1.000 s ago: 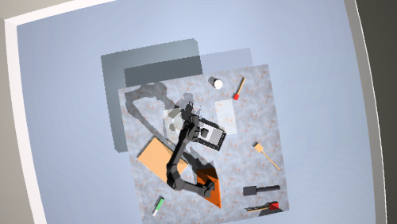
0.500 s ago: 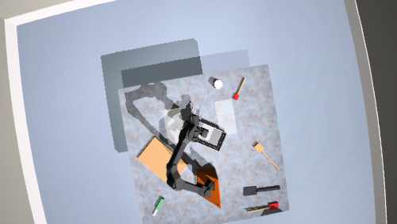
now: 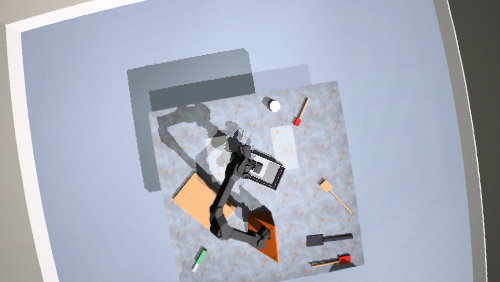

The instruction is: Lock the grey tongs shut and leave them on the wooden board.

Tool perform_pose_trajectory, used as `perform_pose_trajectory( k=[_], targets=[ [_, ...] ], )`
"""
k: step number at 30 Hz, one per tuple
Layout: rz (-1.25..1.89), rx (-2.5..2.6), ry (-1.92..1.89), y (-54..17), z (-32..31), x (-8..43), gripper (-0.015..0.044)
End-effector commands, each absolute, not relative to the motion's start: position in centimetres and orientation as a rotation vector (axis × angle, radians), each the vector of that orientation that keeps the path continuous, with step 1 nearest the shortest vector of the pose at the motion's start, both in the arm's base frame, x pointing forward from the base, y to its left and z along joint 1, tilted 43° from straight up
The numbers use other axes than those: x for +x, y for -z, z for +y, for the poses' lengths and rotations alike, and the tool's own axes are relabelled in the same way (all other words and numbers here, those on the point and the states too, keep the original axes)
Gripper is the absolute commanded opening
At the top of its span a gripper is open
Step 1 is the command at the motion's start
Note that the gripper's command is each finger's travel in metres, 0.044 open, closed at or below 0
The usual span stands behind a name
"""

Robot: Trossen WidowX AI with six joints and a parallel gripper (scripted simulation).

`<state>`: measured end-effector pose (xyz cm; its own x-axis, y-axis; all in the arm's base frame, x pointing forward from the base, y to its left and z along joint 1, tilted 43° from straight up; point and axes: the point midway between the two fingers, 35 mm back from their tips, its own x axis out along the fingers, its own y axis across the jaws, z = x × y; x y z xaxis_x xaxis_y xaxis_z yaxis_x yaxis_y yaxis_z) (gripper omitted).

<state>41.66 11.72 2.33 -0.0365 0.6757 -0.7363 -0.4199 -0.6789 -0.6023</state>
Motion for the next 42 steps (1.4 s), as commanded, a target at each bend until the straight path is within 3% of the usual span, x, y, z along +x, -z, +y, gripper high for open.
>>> perform_pose_trajectory(
  k=[1,21,28,35,42],
  targets=[
    [-0.287,-1.473,-1.808,-2.4,11.7,41.7,0.0148],
    [-0.287,-1.473,-1.808,-2.4,11.7,41.7,0.0015],
    [-0.287,-1.473,-1.808,-2.4,11.7,41.7,-0.0150],
    [-0.284,-1.474,-1.809,-3.4,10.7,42.0,-0.0150],
    [-0.277,-1.468,-1.812,-9.9,4.5,42.4,-0.0150]
  ],
)
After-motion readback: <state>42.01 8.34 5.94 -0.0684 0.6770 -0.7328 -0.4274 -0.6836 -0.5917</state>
